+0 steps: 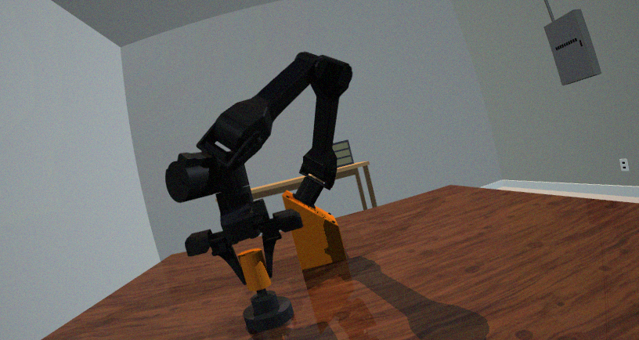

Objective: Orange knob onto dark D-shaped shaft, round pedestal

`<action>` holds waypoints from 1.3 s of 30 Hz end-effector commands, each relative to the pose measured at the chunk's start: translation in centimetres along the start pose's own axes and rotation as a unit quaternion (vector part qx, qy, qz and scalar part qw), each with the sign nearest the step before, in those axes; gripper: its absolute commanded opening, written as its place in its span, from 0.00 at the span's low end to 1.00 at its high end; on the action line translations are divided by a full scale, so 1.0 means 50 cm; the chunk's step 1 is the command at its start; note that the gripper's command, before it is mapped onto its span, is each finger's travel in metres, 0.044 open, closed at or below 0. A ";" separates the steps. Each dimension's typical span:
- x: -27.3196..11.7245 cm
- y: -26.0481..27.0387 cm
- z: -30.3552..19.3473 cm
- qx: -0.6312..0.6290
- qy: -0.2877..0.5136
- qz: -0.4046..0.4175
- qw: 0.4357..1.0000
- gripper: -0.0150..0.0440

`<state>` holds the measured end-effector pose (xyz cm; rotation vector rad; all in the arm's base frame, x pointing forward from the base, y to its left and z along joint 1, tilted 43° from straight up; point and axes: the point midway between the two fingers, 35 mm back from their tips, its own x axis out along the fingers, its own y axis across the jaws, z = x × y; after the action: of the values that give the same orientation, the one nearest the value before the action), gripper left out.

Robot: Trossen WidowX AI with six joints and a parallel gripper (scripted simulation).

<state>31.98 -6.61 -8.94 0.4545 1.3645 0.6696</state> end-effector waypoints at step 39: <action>0.005 0.001 -0.006 -0.004 0.000 0.000 1.000 0.25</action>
<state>31.83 -6.47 -9.11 0.4466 1.3605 0.6737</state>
